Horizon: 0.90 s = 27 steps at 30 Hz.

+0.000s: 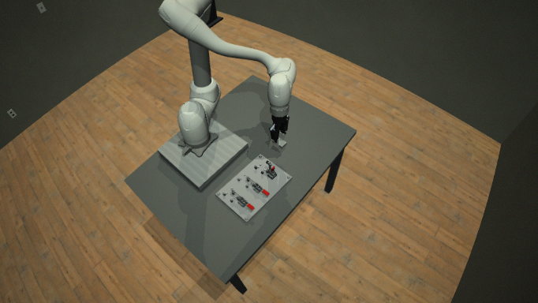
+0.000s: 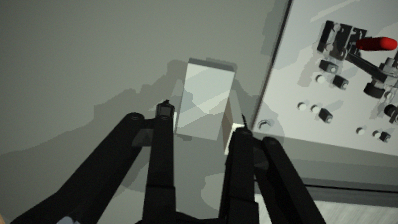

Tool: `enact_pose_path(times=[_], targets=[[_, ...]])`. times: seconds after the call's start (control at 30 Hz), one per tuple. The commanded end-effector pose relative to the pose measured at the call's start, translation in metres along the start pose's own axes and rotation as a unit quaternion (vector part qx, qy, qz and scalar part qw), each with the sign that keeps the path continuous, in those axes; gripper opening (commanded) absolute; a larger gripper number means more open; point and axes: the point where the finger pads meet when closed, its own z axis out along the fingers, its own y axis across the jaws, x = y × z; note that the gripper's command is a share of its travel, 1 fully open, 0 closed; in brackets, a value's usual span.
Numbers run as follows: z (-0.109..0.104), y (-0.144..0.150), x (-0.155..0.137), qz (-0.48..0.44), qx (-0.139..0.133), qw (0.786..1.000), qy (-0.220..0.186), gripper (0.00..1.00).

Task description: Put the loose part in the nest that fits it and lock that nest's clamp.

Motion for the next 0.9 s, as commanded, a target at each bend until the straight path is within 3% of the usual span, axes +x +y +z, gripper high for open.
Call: enact_pose_path(times=[0.0, 0.33, 0.87], targets=[[-0.005, 0.0, 0.0, 0.0, 0.0, 1.0, 0.0, 0.1], [-0.028, 0.0, 0.0, 0.0, 0.0, 1.0, 0.0, 0.1], [-0.03, 0.0, 0.0, 0.0, 0.0, 1.0, 0.0, 0.1]])
